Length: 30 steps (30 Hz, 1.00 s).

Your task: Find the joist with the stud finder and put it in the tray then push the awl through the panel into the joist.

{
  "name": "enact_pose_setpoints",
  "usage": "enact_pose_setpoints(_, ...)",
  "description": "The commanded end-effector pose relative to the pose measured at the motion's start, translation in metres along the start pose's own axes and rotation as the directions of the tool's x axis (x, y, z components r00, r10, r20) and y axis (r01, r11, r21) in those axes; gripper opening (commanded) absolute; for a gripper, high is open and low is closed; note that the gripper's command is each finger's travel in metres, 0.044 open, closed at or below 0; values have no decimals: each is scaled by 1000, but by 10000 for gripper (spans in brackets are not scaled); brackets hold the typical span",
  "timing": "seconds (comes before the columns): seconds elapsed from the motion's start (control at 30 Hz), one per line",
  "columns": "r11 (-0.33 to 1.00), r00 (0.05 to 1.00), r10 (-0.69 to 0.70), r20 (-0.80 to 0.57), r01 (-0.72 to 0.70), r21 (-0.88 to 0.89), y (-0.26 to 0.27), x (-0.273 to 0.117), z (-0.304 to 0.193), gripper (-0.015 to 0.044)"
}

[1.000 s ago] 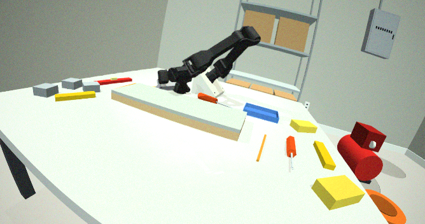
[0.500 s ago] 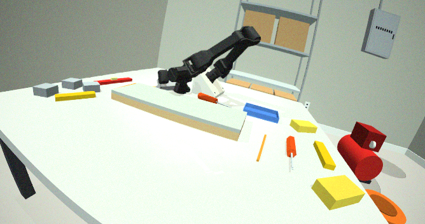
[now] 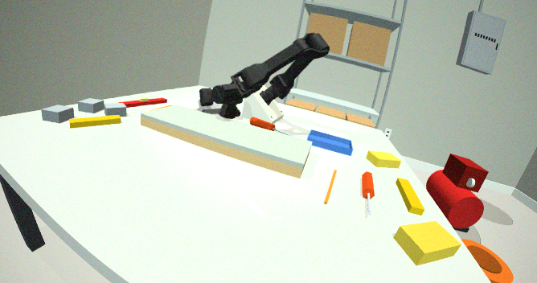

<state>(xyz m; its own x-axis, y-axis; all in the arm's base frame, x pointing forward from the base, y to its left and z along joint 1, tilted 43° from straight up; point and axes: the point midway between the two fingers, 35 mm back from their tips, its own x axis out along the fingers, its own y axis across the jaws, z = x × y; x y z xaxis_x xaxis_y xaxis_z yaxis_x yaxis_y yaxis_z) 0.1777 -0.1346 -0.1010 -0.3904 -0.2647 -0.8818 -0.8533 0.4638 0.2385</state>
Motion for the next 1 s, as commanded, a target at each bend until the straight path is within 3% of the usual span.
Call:
enact_pose_setpoints(0.0,1000,1000,-1,21,1,-4,0,-1,4,380)
enact_pose_setpoints(0.97,1000,1000,0,10,0,-2,0,0,2,380)
